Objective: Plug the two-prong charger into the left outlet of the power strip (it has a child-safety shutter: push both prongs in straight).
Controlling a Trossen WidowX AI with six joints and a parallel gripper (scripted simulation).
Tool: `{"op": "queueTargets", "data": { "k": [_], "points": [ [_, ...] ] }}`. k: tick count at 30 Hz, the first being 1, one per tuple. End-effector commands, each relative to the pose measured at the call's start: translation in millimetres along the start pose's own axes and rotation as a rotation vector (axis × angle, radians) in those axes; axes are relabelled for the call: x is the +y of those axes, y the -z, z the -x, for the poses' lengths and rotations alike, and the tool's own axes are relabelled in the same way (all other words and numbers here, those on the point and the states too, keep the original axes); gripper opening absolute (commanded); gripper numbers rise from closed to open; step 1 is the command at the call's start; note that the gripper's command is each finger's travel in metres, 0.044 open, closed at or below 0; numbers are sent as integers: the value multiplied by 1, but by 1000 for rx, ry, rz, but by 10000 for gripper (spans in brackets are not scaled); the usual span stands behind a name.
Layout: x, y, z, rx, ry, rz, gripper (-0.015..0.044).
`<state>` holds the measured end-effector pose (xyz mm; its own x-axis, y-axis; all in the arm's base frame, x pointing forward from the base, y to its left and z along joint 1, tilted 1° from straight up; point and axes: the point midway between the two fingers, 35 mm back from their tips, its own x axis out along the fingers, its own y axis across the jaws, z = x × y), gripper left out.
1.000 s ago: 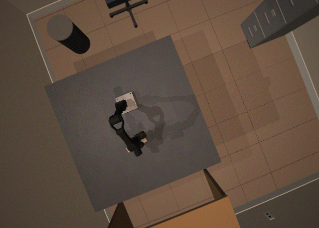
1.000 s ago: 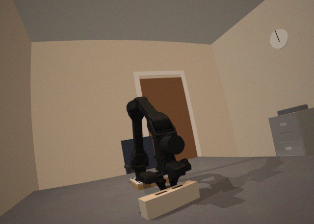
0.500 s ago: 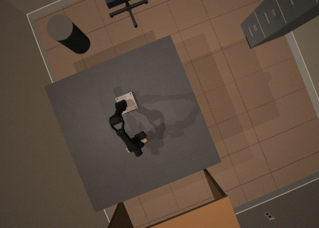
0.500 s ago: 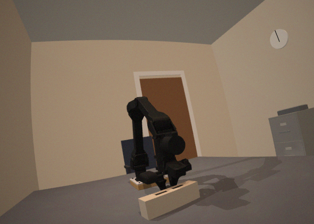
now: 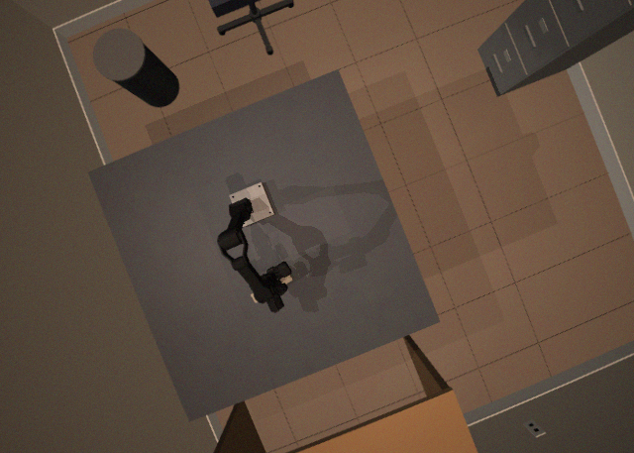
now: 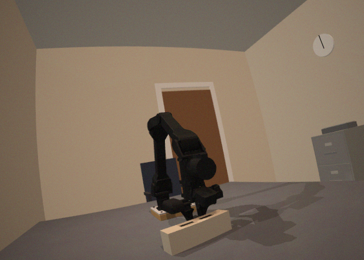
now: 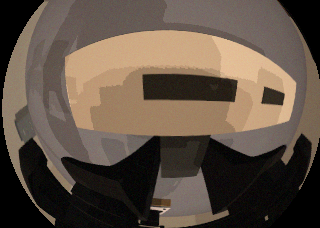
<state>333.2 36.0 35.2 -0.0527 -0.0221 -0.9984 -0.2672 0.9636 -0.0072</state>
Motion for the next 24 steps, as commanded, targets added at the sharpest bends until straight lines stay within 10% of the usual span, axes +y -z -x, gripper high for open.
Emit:
{"op": "queueTargets", "data": {
  "k": [1, 24],
  "points": [
    [0, -11, 1, -32, 0, -2, 0],
    [0, -12, 0, -32, 0, -2, 0]
  ]
}}
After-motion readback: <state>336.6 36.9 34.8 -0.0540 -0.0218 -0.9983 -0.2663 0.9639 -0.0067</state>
